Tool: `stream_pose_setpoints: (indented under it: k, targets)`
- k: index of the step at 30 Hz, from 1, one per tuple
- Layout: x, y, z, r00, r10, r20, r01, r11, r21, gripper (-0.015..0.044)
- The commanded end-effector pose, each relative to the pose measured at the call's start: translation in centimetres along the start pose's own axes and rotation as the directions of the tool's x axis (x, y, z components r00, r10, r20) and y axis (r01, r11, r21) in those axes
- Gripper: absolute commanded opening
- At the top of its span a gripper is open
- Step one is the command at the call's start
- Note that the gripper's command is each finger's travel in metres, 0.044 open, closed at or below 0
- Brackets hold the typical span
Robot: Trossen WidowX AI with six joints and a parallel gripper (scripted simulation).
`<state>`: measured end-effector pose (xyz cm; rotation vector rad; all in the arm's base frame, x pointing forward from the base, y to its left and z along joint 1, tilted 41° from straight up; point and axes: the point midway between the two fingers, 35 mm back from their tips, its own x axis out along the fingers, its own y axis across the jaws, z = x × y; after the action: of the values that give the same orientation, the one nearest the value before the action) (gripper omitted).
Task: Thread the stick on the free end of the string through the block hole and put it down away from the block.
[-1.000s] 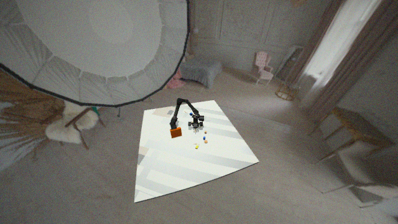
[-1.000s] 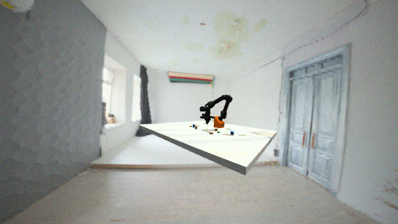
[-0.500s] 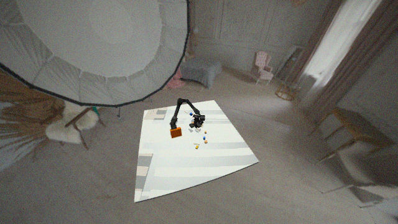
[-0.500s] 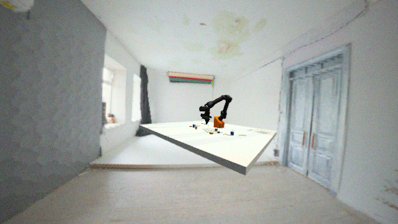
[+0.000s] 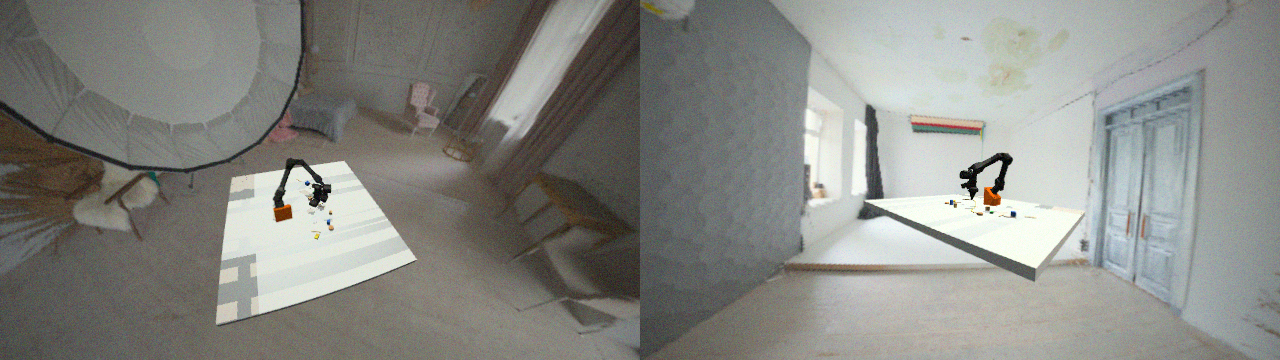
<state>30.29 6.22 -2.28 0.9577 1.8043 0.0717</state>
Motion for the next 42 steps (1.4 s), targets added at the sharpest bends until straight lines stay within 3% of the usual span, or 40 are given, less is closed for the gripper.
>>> stream_pose_setpoints:
  k: [1,10,19,31,42]
  targets:
    - [-0.1,0.4,0.2,1.0,0.005,0.001,-0.005,0.992,-0.125,0.0]
    - [-0.1,1.1,0.7,1.0,0.006,0.002,-0.005,0.899,-0.439,0.0]
    - [-0.1,1.9,1.1,1.0,0.007,0.002,-0.003,0.709,-0.705,0.0]
    - [-0.1,2.9,1.6,1.0,0.009,0.003,0.0,0.343,-0.939,0.0]
    - [-0.1,3.8,2.0,1.0,0.011,0.003,0.004,-0.052,-0.999,0.0]
